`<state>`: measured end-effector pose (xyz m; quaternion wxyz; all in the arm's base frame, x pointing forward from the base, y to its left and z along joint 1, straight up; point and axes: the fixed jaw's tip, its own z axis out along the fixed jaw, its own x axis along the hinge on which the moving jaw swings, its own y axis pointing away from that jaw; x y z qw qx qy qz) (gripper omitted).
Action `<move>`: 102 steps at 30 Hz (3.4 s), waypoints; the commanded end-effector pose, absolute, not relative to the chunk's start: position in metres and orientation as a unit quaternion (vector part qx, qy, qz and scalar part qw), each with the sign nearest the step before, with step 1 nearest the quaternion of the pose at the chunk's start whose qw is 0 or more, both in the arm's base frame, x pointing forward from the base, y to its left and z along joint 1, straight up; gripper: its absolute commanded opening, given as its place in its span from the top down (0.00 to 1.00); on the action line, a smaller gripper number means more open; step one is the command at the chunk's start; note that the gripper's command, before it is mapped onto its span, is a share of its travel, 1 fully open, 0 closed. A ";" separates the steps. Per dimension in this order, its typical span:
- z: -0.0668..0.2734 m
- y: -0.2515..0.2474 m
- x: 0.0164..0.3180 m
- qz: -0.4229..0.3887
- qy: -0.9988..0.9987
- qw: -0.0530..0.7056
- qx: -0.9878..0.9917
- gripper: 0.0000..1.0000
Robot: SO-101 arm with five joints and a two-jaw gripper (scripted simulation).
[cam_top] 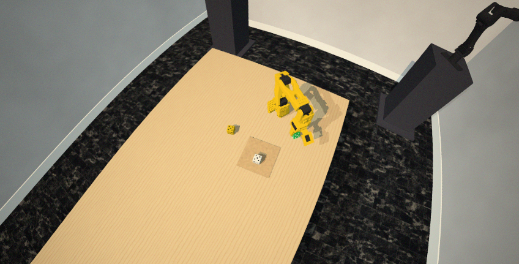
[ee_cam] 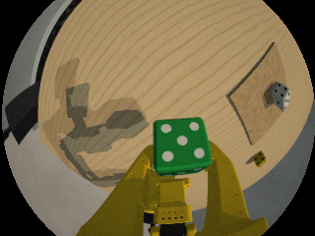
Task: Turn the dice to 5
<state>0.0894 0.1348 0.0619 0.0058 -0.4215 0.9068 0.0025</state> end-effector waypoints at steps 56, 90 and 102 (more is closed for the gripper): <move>0.067 0.171 0.124 0.181 0.833 0.354 -0.385 1.00; 0.064 0.188 0.141 0.237 0.767 0.479 -0.356 1.00; 0.066 0.188 0.142 0.250 0.747 0.509 -0.347 1.00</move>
